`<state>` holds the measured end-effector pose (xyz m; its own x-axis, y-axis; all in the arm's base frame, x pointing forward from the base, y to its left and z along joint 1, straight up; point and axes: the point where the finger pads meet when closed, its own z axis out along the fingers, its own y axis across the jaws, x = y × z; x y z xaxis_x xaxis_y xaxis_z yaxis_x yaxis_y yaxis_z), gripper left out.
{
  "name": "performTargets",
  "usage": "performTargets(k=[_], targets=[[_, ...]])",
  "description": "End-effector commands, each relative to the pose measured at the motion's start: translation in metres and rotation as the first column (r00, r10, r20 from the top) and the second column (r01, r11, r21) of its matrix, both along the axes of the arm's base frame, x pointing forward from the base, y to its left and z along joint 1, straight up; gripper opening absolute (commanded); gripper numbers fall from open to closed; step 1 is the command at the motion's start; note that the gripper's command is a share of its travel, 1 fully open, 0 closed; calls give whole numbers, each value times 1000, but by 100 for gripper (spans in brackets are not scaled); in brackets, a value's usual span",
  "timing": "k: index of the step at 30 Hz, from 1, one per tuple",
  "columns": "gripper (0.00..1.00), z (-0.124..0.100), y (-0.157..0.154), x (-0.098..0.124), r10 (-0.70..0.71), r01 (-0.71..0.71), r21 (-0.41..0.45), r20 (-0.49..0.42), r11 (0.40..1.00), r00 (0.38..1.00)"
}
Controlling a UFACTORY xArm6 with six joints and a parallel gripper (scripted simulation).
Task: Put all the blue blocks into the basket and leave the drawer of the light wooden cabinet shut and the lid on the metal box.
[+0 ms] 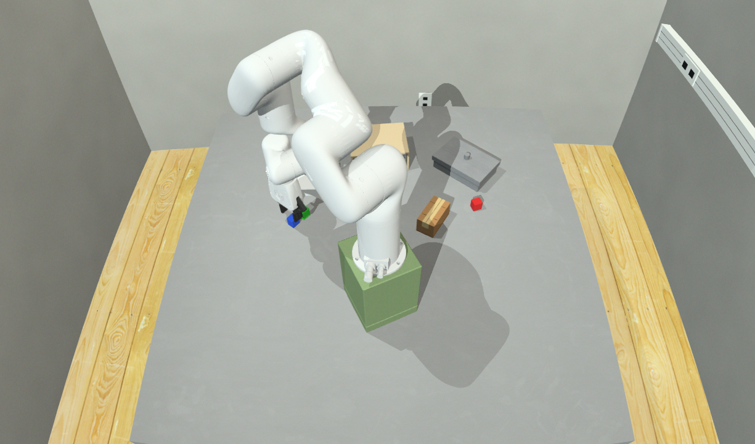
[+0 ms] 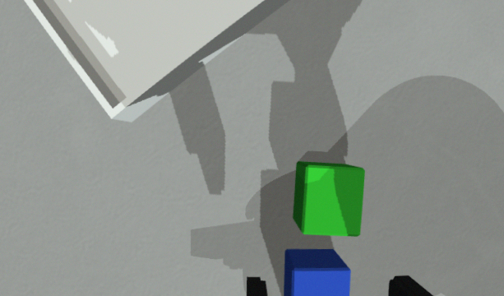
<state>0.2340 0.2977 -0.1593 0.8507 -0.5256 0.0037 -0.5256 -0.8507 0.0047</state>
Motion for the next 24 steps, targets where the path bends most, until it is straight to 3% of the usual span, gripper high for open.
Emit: performTargets(k=[1,24], targets=[[56,0,1,1,0,0,0,3,1000,1000],[56,-12,1,1,0,0,0,3,1000,1000]])
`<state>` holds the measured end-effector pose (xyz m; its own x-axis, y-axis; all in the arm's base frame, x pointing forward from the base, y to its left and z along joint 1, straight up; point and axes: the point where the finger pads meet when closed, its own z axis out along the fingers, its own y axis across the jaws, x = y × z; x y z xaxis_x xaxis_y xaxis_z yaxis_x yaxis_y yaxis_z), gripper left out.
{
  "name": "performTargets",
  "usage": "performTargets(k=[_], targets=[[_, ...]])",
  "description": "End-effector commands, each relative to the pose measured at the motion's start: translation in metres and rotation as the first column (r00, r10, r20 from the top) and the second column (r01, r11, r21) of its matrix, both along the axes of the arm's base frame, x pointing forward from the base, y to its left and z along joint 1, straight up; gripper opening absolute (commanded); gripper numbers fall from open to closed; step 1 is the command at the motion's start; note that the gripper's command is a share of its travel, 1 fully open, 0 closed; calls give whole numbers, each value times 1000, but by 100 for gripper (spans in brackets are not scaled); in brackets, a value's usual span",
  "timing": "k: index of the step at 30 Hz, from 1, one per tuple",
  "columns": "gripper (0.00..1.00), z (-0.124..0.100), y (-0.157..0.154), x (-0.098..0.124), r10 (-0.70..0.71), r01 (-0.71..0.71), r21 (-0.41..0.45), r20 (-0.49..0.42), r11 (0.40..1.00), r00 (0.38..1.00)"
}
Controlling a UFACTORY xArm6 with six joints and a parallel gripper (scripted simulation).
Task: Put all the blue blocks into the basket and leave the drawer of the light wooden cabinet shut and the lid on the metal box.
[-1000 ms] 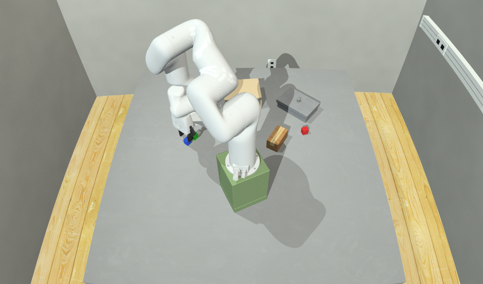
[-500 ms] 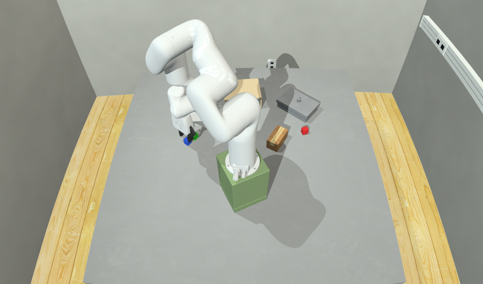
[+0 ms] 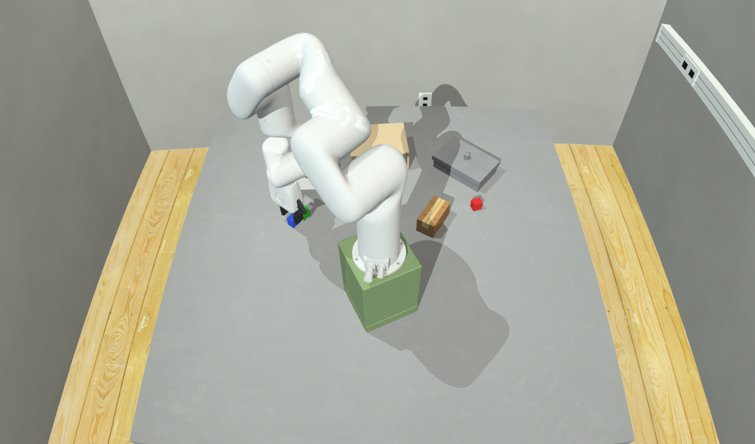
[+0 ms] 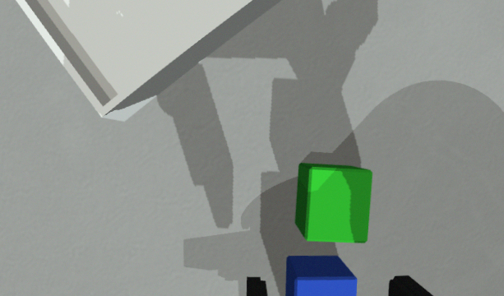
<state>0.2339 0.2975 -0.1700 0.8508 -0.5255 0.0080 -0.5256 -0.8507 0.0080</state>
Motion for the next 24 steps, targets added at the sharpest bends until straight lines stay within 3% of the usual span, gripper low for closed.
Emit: performTargets(k=[1,24], targets=[[56,-3,1,1,0,0,5,1,1000,1000],[56,-26,1,1,0,0,5,1,1000,1000]])
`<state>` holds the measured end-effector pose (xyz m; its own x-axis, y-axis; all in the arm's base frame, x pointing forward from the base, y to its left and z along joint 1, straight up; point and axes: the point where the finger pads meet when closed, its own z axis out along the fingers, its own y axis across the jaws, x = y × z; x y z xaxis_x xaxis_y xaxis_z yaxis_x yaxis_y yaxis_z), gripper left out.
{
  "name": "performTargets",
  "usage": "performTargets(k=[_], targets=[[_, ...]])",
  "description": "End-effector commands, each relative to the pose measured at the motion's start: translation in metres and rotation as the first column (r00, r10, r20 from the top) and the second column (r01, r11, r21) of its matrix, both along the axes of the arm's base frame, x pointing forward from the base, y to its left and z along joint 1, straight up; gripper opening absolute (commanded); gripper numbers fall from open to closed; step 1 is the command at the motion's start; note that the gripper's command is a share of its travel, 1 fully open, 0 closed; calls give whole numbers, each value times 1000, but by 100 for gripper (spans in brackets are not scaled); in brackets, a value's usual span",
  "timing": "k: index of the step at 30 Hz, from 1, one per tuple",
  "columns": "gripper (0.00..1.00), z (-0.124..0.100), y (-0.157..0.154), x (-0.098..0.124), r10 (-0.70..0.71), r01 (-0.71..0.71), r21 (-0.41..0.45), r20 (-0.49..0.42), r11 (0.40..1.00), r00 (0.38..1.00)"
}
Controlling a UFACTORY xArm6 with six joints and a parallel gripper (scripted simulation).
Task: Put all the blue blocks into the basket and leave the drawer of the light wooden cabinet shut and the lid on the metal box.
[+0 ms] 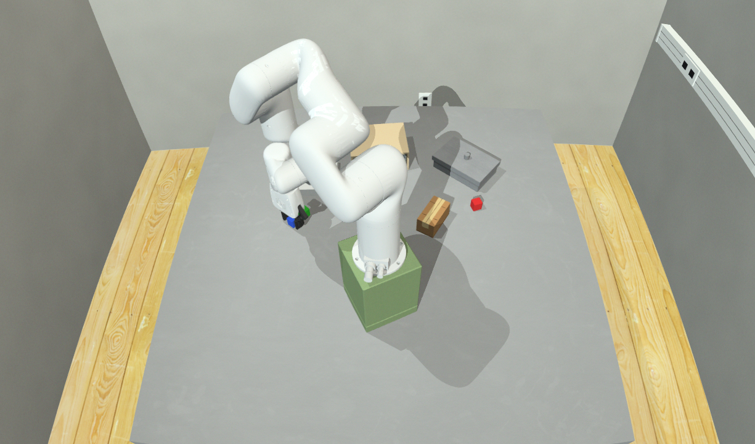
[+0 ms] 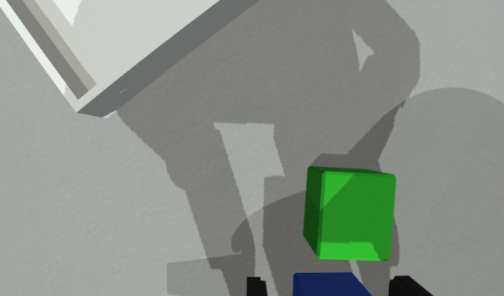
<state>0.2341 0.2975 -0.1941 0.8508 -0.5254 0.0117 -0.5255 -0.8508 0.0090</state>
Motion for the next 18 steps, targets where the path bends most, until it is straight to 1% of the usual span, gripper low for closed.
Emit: performTargets(k=[1,18], targets=[[56,-3,1,1,0,0,8,-1,1000,1000],[56,-5,1,1,0,0,8,-1,1000,1000]])
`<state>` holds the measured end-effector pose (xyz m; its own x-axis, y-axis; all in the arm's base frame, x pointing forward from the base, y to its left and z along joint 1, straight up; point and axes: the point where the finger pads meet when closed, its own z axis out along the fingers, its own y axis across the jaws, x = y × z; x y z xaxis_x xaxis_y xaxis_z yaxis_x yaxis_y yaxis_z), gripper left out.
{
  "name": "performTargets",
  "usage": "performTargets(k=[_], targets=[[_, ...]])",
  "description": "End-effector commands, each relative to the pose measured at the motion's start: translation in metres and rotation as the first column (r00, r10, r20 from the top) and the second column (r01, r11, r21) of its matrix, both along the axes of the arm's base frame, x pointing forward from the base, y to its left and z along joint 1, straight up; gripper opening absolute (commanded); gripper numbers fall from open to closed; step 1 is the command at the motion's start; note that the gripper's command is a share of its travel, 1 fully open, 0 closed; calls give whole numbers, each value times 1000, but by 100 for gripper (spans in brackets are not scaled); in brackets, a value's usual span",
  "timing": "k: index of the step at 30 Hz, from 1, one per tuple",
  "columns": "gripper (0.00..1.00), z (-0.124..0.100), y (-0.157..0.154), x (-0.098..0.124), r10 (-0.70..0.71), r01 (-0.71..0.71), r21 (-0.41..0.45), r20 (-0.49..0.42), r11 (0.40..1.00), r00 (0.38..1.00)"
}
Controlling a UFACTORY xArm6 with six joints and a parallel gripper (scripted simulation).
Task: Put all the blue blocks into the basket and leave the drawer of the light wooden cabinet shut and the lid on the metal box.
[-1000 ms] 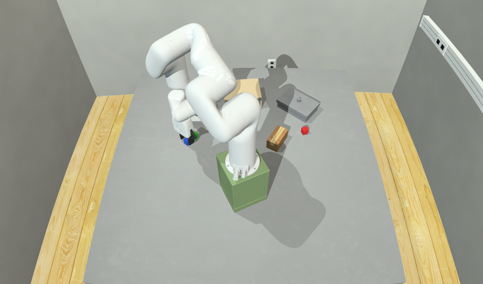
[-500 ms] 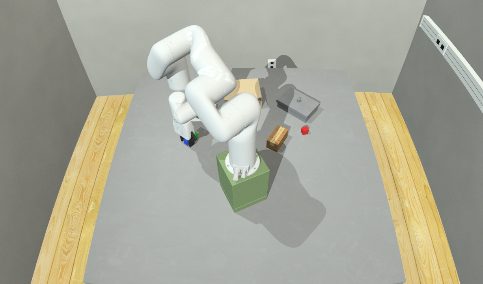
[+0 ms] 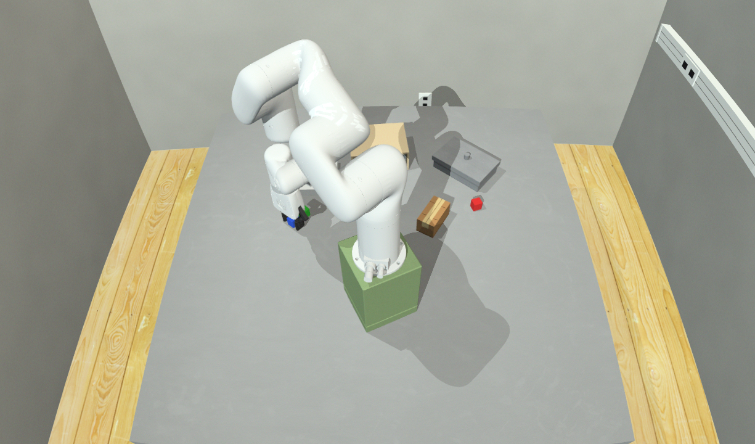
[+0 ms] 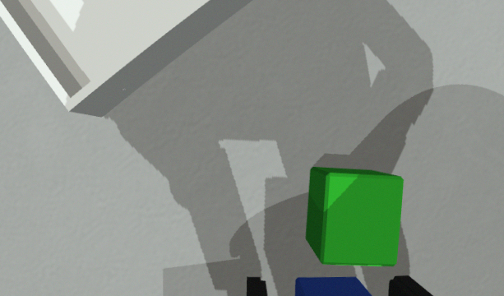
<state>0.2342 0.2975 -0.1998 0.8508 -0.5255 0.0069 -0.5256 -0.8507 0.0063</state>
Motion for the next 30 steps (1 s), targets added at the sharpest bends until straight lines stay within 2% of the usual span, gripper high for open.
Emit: performTargets(k=[1,26,27,30], targets=[[56,1,1,1,0,0,3,1,1000,1000],[56,1,1,1,0,0,3,1,1000,1000],[0,1,1,1,0,0,3,1,1000,1000],[0,1,1,1,0,0,3,1,1000,1000]])
